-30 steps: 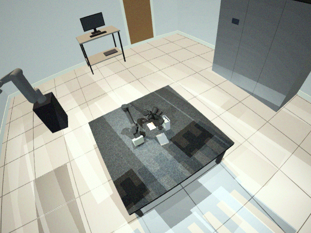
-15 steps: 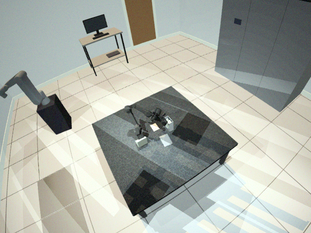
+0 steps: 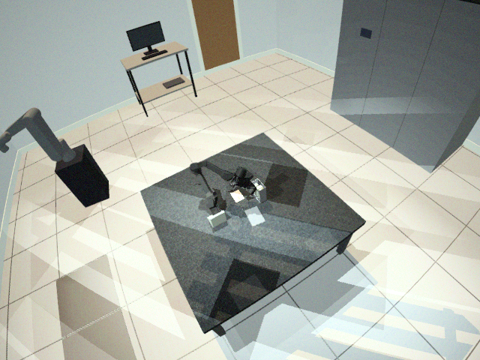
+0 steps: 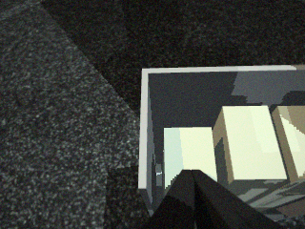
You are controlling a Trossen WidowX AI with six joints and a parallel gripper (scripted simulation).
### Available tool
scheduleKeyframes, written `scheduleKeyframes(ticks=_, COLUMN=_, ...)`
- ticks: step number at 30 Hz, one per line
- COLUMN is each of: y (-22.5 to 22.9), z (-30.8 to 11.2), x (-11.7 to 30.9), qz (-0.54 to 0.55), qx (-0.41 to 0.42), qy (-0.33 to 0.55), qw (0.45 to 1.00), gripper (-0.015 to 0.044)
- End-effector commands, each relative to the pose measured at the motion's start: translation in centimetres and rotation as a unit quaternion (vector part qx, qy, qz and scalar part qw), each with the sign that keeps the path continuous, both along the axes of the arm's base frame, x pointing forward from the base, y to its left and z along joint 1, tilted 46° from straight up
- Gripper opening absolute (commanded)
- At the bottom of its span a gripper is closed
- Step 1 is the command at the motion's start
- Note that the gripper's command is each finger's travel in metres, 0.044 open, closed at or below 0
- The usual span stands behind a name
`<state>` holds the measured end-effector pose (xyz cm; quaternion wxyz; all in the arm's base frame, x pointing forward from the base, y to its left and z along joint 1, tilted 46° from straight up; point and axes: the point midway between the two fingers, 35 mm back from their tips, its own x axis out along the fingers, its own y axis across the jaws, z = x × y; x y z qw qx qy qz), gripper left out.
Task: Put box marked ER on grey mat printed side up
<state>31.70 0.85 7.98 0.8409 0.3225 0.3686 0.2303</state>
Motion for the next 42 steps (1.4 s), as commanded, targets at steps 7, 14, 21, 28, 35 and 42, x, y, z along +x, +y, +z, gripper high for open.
scheduleKeyframes(ticks=7, y=0.1, z=-0.2, x=-0.7, qz=0.003, qx=0.003, qy=0.004, qw=1.0, gripper=0.0)
scheduleKeyframes(ticks=14, y=0.1, z=-0.3, x=-1.1, qz=0.003, qx=0.003, qy=0.004, qw=1.0, gripper=0.0)
scheduleKeyframes(ticks=21, y=0.1, z=-0.3, x=-1.4, qz=0.003, qx=0.003, qy=0.004, qw=1.0, gripper=0.0)
scheduleKeyframes(ticks=28, y=0.1, z=-0.4, x=-1.7, qz=0.003, qx=0.003, qy=0.004, qw=1.0, gripper=0.0)
scheduleKeyframes(ticks=35, y=0.1, z=-0.5, x=-2.1, qz=0.003, qx=0.003, qy=0.004, qw=1.0, gripper=0.0)
scheduleKeyframes(ticks=42, y=0.1, z=-0.6, x=-2.4, qz=0.003, qx=0.003, qy=0.004, qw=1.0, gripper=0.0)
